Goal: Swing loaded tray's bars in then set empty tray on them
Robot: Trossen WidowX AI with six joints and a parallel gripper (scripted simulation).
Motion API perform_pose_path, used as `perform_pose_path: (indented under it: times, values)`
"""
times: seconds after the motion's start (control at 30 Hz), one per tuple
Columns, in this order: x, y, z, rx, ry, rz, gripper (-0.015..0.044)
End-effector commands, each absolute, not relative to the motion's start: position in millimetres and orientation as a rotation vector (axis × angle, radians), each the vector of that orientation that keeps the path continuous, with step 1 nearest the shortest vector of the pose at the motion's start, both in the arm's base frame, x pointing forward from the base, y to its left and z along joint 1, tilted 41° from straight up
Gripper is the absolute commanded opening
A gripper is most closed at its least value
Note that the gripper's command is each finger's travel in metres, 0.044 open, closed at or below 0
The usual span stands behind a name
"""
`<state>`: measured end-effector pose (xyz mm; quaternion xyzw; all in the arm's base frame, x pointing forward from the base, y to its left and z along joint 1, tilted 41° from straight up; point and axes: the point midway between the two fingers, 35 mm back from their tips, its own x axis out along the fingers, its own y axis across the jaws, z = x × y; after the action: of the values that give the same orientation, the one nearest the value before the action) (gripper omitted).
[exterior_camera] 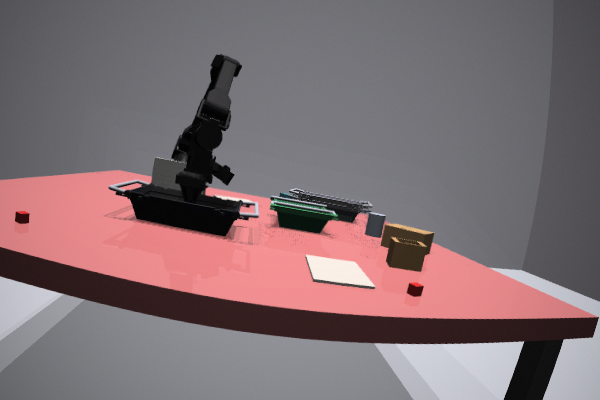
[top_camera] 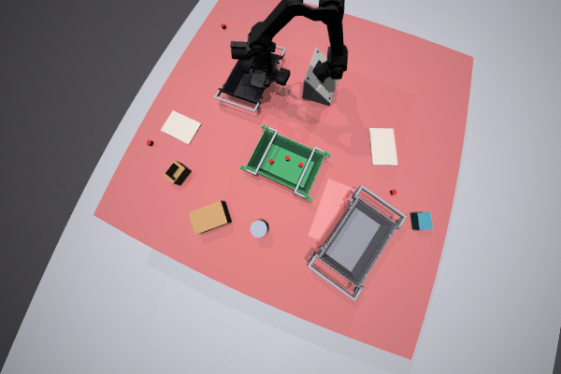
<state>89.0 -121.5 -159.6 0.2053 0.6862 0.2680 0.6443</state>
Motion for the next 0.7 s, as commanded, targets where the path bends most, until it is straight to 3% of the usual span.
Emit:
perform_pose_path:
  times: [0.0,0.33,0.67]
  values:
    - [91,-130,-150,0.47,1.562,0.613,0.0]
    - [95,-169,-100,0.47,1.563,0.613,0.0]
    - [95,-170,-99,0.47,1.563,0.613,0.0]
